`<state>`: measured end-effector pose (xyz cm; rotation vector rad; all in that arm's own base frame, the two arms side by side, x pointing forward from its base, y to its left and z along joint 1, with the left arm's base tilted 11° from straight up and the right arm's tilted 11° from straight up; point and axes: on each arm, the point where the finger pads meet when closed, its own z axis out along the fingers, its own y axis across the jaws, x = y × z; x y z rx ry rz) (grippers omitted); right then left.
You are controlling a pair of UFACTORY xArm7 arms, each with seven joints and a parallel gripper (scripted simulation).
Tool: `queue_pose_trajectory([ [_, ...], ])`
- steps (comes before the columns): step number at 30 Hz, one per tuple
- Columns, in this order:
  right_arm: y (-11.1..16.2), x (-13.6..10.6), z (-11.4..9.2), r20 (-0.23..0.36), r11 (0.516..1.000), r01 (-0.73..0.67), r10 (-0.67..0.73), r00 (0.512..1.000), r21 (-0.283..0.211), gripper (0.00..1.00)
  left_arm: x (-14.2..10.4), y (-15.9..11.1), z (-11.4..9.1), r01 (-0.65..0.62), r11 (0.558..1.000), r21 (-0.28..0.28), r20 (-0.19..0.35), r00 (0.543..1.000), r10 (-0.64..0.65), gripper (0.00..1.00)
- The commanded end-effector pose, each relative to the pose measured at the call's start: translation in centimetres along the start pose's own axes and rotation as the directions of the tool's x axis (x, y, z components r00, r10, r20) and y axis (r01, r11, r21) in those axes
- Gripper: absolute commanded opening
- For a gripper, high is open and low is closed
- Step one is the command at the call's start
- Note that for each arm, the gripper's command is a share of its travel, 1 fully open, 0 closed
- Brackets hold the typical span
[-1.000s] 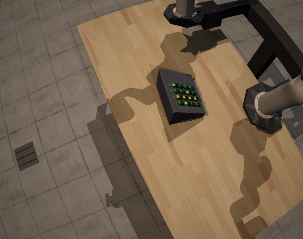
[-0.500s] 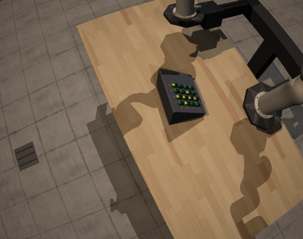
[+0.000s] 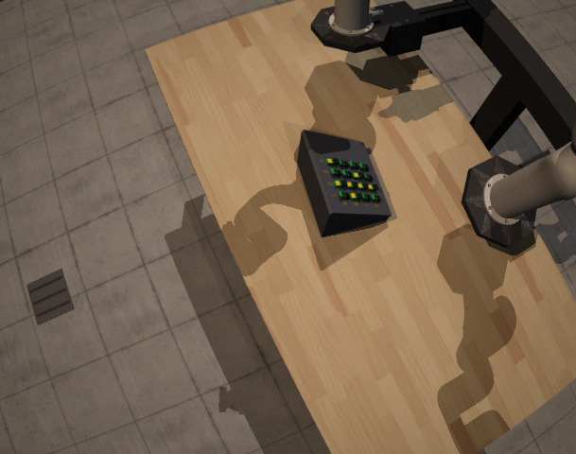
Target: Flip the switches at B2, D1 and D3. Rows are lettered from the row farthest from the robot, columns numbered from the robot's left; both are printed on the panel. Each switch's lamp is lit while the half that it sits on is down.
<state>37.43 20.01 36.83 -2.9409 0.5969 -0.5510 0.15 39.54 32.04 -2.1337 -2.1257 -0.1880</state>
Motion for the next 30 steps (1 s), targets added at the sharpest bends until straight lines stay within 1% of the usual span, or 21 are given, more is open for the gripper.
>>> queue_pose_trajectory([
  [1, -1.0, -0.6, -0.7, -0.021, 1.000, -0.022, 0.023, 1.000, 0.010, 0.00, 0.1, 0.0, -0.2, 0.000, 1.000, 0.000, -0.006, 1.000, 0.000, 1.00],
  [3, -2.0, -1.4, -1.2, -0.037, 0.999, -0.045, 0.046, 0.998, 0.019, 0.00, 0.1, 0.0, -0.2, 0.000, 1.000, 0.000, -0.006, 1.000, 0.000, 1.00],
  [16, -5.1, -4.5, -2.7, -0.085, 0.991, -0.119, 0.124, 0.989, 0.056, 0.00, 0.1, 0.0, -0.2, 0.000, 1.000, 0.000, -0.006, 1.000, 0.000, 1.00],
  [18, -5.1, -4.5, -2.7, -0.085, 0.991, -0.119, 0.124, 0.989, 0.056, 0.00, 0.1, 0.0, -0.2, 0.000, 1.000, 0.000, -0.006, 1.000, 0.000, 1.00],
  [20, -5.9, -5.5, -3.1, -0.097, 0.988, -0.141, 0.147, 0.984, 0.068, 0.00, 0.1, 0.0, -0.2, 0.000, 1.000, 0.000, -0.006, 1.000, 0.000, 1.00],
  [30, -8.0, -8.3, -3.8, -0.125, 0.976, -0.194, 0.206, 0.970, 0.100, 0.00, 0.1, 0.0, -0.2, 0.000, 1.000, 0.000, -0.006, 1.000, 0.000, 1.00],
])
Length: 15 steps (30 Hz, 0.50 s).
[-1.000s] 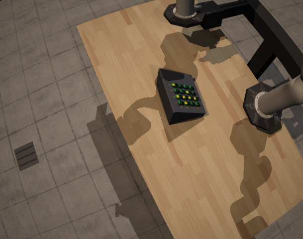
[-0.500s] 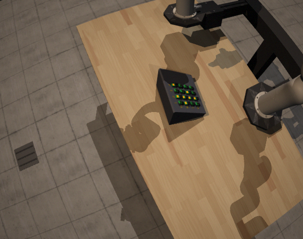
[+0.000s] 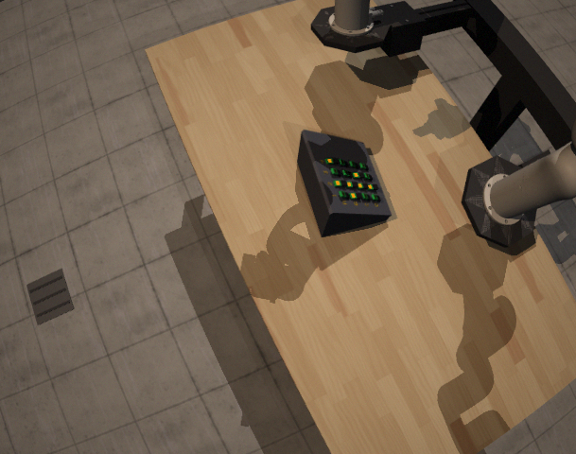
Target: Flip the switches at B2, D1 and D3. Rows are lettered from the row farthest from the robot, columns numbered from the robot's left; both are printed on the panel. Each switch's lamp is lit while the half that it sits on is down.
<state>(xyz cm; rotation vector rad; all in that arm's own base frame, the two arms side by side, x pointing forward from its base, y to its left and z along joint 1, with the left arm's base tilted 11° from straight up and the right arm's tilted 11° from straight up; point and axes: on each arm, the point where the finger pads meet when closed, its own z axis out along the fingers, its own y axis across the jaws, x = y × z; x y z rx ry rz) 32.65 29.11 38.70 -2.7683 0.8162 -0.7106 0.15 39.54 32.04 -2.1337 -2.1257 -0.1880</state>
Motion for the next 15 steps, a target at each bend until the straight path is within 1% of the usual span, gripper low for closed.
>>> queue_pose_trajectory([
  [1, -1.1, -1.6, -0.6, -0.023, 0.999, -0.035, 0.035, 0.999, 0.017, 0.00, 0.1, 0.0, -0.2, 0.000, 1.000, 0.000, -0.006, 1.000, 0.000, 1.00],
  [3, -1.4, -2.3, -0.8, -0.029, 0.999, -0.047, 0.048, 0.998, 0.022, 0.00, 0.1, 0.0, -0.2, 0.000, 1.000, 0.000, -0.006, 1.000, 0.000, 1.00],
  [5, -1.4, -2.3, -0.8, -0.029, 0.999, -0.047, 0.048, 0.998, 0.022, 0.00, 0.1, 0.0, -0.2, 0.000, 1.000, 0.000, -0.006, 1.000, 0.000, 1.00],
  [7, -1.9, -3.5, -1.0, -0.040, 0.997, -0.068, 0.070, 0.997, 0.032, 0.00, 0.1, 0.0, -0.2, 0.000, 1.000, 0.000, -0.006, 1.000, 0.000, 1.00],
  [15, -2.9, -6.1, -1.4, -0.060, 0.992, -0.113, 0.116, 0.991, 0.054, 0.00, 0.1, 0.0, -0.2, 0.000, 1.000, 0.000, -0.006, 1.000, 0.000, 1.00],
])
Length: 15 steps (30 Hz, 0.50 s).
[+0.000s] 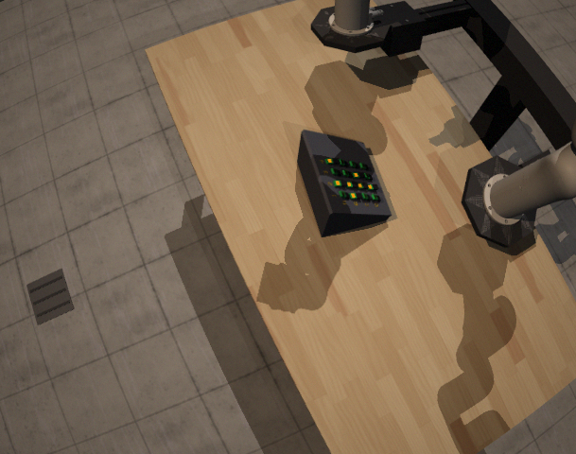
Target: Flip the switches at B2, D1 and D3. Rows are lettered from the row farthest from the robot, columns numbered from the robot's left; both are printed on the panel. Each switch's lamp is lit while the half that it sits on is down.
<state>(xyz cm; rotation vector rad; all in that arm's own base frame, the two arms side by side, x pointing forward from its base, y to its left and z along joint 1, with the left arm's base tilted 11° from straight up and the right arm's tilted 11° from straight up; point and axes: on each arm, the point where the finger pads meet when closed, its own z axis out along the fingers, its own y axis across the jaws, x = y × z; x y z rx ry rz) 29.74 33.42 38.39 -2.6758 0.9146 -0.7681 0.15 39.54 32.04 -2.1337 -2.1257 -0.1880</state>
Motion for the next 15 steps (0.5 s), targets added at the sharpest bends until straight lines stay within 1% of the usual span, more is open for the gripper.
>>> queue_pose_trajectory([
  [1, -0.7, -1.8, -0.4, -0.019, 0.999, -0.035, 0.035, 0.999, 0.016, 0.00, 0.1, 0.0, -0.2, 0.000, 1.000, 0.000, -0.006, 1.000, 0.000, 1.00],
  [5, -1.0, -3.3, -0.6, -0.030, 0.998, -0.059, 0.059, 0.998, 0.027, 0.00, 0.1, 0.0, -0.2, 0.000, 1.000, 0.000, -0.006, 1.000, 0.000, 1.00],
  [7, -1.0, -3.3, -0.6, -0.030, 0.998, -0.059, 0.059, 0.998, 0.027, 0.00, 0.1, 0.0, -0.2, 0.000, 1.000, 0.000, -0.006, 1.000, 0.000, 1.00],
  [9, -1.3, -4.5, -0.6, -0.038, 0.996, -0.079, 0.080, 0.996, 0.036, 0.00, 0.1, 0.0, -0.2, 0.000, 1.000, 0.000, -0.006, 1.000, 0.000, 1.00],
  [15, -1.6, -6.6, -0.6, -0.050, 0.992, -0.112, 0.114, 0.992, 0.050, 0.00, 0.1, 0.0, -0.2, 0.000, 1.000, 0.000, -0.006, 1.000, 0.000, 1.00],
])
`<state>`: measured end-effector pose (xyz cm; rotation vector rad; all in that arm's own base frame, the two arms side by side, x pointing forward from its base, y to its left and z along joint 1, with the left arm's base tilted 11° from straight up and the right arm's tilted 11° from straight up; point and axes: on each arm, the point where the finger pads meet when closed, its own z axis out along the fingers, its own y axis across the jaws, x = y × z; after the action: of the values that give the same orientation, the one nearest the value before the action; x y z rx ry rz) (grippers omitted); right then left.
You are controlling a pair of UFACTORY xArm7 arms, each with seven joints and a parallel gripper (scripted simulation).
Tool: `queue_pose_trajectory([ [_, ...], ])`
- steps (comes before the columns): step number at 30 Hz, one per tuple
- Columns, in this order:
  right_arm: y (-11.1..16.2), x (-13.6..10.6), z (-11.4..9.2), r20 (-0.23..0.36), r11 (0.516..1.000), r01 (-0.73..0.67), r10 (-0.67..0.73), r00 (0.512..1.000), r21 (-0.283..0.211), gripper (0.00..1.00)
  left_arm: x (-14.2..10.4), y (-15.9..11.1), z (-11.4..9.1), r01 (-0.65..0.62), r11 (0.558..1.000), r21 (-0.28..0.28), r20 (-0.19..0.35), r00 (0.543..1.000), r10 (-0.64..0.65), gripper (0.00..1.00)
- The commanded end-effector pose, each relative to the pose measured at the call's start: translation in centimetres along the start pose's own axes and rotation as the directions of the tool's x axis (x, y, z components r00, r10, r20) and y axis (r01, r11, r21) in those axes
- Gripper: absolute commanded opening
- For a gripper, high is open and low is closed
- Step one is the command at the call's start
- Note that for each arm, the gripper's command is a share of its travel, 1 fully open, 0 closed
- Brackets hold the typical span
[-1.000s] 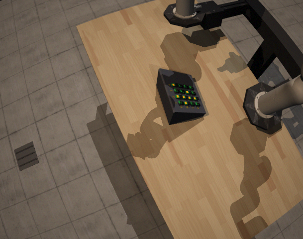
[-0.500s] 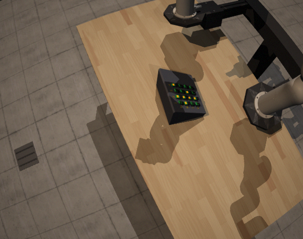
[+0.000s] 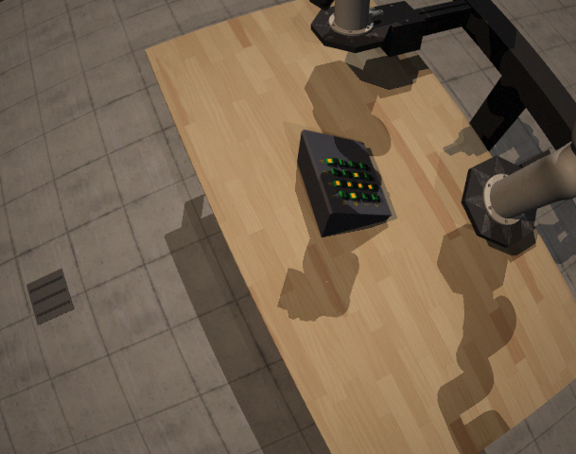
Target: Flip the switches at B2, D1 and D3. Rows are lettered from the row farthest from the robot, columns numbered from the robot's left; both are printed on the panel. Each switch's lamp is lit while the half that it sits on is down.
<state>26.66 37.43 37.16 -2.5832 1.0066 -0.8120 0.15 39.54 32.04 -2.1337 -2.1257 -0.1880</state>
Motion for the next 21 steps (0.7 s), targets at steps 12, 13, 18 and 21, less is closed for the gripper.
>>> queue_pose_trajectory([
  [12, -0.2, -5.8, 0.0, -0.038, 0.995, -0.095, 0.096, 0.995, 0.037, 0.00, 0.1, 0.0, -0.2, 0.000, 1.000, 0.000, -0.006, 1.000, 0.000, 1.00],
  [13, -0.2, -6.0, 0.0, -0.039, 0.994, -0.099, 0.101, 0.994, 0.039, 0.00, 0.1, 0.0, -0.2, 0.000, 1.000, 0.000, -0.006, 1.000, 0.000, 1.00],
  [18, 0.0, -7.8, 0.3, -0.048, 0.991, -0.127, 0.130, 0.990, 0.049, 0.00, 0.1, 0.0, -0.2, 0.000, 1.000, 0.000, -0.006, 1.000, 0.000, 1.00],
  [21, 0.2, -8.9, 0.5, -0.053, 0.988, -0.144, 0.147, 0.988, 0.055, 0.00, 0.1, 0.0, -0.2, 0.000, 1.000, 0.000, -0.006, 1.000, 0.000, 1.00],
])
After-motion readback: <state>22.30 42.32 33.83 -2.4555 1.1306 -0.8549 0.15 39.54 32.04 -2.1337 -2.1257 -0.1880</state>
